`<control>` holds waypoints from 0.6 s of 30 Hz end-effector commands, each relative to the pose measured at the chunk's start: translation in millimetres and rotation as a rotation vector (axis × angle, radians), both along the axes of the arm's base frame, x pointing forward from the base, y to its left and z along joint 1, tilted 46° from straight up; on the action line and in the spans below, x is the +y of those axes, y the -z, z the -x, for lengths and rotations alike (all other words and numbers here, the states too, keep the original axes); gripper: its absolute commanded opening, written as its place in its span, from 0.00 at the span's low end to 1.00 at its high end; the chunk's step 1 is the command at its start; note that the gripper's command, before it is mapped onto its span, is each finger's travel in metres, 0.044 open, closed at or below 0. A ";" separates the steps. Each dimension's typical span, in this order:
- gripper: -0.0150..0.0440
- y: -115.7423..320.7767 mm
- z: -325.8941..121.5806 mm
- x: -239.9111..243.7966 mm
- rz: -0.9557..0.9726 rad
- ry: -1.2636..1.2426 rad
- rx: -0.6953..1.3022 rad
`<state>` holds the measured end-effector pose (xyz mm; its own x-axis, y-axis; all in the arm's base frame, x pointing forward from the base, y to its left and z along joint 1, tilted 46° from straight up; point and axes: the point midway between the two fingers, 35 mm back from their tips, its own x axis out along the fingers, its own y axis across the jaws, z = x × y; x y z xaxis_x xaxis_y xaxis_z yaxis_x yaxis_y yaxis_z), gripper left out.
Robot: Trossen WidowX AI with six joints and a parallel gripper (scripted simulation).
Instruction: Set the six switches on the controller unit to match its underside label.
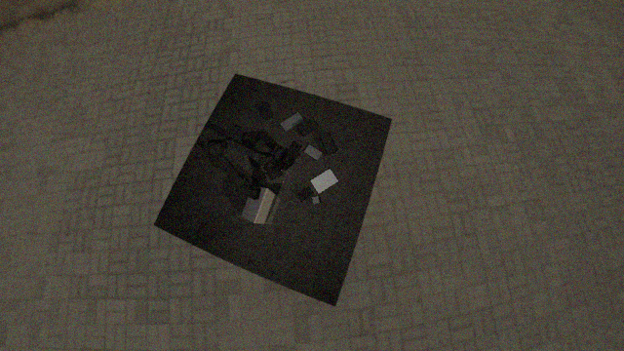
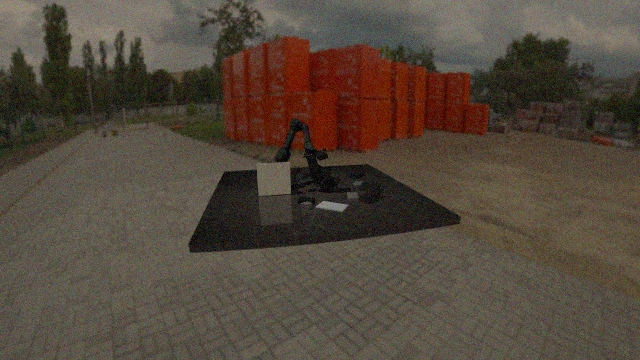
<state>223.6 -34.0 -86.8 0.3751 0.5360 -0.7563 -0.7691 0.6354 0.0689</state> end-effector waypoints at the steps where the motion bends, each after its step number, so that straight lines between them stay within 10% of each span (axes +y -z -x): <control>1: 0.25 4.2 1.9 6.6 -0.011 0.001 0.006; 18: 0.25 18.0 0.7 24.0 -0.016 0.001 0.005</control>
